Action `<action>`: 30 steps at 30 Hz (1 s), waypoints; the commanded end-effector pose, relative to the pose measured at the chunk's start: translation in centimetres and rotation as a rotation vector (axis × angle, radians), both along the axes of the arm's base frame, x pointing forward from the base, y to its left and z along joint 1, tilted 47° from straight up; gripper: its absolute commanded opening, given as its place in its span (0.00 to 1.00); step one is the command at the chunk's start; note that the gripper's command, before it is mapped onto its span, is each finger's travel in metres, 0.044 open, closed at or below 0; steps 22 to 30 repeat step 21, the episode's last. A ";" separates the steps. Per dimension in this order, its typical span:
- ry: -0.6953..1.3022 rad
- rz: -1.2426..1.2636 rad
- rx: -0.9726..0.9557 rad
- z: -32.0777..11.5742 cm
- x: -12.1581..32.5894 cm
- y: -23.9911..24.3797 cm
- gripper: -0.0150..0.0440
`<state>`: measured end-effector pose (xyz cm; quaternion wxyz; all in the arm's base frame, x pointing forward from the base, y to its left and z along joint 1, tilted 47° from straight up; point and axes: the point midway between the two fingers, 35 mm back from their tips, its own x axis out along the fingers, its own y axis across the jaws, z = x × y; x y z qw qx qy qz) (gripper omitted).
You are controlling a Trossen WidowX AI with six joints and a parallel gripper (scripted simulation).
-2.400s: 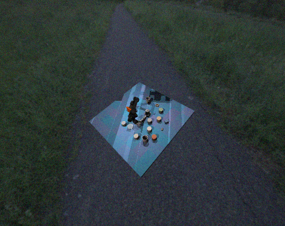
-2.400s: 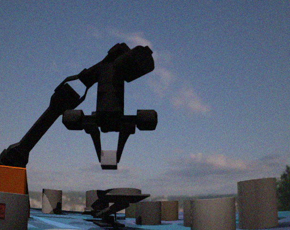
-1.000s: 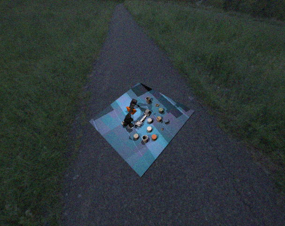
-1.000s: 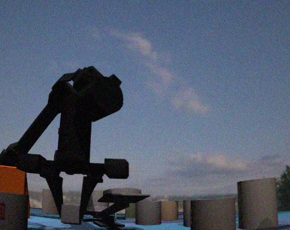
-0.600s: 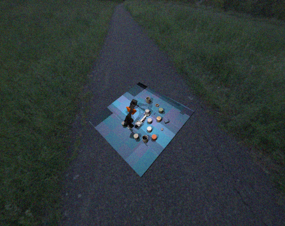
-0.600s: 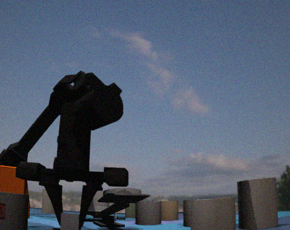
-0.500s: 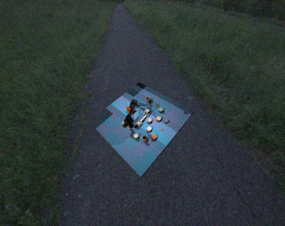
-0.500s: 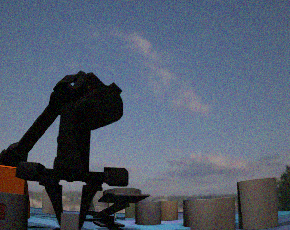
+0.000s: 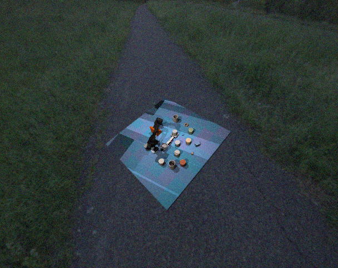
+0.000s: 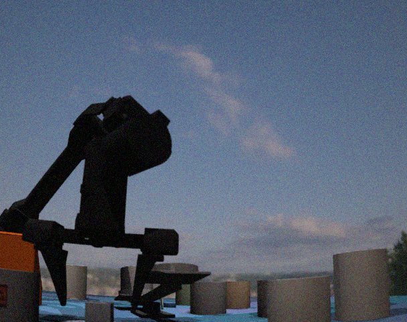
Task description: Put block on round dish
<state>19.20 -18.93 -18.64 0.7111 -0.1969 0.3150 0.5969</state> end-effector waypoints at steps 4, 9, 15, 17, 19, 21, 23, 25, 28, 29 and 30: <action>-0.007 -0.005 -0.015 3.1 -0.4 -3.5 1.00; -0.009 -0.008 -0.019 4.3 -0.5 -4.7 1.00; -0.013 -0.014 -0.026 6.4 -1.0 -6.8 1.00; -0.013 -0.014 -0.026 6.4 -1.0 -6.8 1.00; -0.013 -0.014 -0.026 6.4 -1.0 -6.8 1.00; -0.013 -0.014 -0.026 6.4 -1.0 -6.8 1.00; -0.013 -0.014 -0.026 6.4 -1.0 -6.8 1.00; -0.013 -0.014 -0.026 6.4 -1.0 -6.8 1.00; -0.013 -0.014 -0.026 6.4 -1.0 -6.8 1.00; -0.013 -0.014 -0.026 6.4 -1.0 -6.8 1.00; -0.013 -0.014 -0.026 6.4 -1.0 -6.8 1.00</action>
